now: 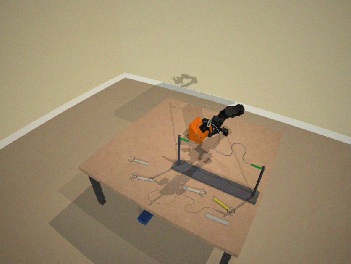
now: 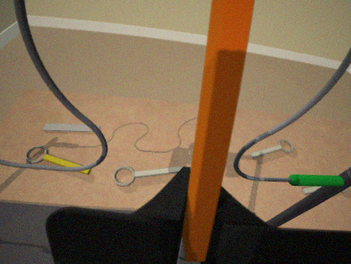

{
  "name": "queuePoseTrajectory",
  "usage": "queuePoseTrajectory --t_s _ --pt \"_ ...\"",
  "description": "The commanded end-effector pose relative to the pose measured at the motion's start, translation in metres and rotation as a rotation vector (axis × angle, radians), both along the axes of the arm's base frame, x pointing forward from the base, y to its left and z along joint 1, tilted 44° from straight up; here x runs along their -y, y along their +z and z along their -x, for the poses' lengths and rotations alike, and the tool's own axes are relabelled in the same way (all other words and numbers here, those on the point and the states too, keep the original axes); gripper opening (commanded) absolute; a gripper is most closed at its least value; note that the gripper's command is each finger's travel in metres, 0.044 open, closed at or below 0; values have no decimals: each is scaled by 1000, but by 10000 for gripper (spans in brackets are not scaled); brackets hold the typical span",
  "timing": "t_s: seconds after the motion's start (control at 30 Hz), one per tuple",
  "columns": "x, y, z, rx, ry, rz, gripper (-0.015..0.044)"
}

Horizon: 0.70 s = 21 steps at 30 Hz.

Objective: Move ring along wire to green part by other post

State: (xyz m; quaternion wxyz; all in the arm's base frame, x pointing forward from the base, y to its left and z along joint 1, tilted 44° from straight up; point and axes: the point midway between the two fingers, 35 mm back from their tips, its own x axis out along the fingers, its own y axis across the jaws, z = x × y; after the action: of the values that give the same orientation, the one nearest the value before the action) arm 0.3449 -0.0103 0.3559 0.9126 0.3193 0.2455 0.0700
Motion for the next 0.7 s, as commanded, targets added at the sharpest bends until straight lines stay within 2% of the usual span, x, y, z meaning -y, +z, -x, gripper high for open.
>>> queuePoseTrajectory --t_s 0.0,0.67 --pt "-1 1 0 -1 2 -47 -150" --pt "-6 8 0 -17 12 -295 -150"
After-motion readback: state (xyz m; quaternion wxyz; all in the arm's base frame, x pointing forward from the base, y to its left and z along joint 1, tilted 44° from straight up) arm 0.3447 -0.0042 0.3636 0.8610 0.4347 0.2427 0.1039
